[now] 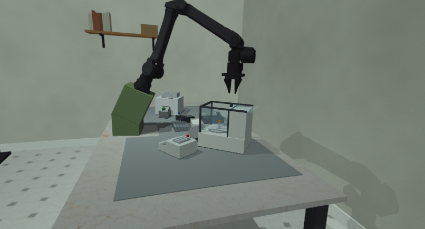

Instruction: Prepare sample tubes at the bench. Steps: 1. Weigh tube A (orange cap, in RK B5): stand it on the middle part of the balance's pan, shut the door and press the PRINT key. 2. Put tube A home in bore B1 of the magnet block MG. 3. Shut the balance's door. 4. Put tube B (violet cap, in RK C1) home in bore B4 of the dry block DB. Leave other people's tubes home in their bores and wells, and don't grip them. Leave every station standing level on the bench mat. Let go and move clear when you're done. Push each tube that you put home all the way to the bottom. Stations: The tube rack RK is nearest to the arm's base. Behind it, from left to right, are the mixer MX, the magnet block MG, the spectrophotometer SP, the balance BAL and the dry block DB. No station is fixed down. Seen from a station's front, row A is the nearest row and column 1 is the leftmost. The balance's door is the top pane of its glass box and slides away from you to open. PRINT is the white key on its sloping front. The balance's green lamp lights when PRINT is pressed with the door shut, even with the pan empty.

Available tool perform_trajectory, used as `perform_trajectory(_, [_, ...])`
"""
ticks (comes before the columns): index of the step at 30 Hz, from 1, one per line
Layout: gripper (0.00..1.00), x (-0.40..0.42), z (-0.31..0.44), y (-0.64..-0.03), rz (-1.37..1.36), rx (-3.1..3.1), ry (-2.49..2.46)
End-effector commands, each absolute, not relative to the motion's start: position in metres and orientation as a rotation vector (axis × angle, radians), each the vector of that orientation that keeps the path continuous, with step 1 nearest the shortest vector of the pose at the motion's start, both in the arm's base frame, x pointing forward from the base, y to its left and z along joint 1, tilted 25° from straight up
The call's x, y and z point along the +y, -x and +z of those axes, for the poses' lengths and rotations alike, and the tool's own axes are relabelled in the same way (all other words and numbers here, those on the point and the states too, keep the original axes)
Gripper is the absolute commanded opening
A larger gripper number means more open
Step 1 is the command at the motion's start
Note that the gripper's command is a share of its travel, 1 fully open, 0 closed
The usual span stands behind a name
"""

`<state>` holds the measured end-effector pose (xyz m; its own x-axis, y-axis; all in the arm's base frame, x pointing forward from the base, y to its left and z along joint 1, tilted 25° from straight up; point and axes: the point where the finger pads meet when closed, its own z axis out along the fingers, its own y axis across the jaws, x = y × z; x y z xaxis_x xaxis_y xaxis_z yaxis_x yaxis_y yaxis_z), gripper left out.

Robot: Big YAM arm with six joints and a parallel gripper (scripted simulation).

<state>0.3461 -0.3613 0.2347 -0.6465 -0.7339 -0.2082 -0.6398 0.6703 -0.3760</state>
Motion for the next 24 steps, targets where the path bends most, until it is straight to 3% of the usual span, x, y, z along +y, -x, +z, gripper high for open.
perform_trajectory(1, [0.3,-0.366,0.25,-0.351,-0.425,2.523,1.096])
perform_trajectory(24, [0.3,-0.362,0.204,-0.365,-0.374,2.54,1.1])
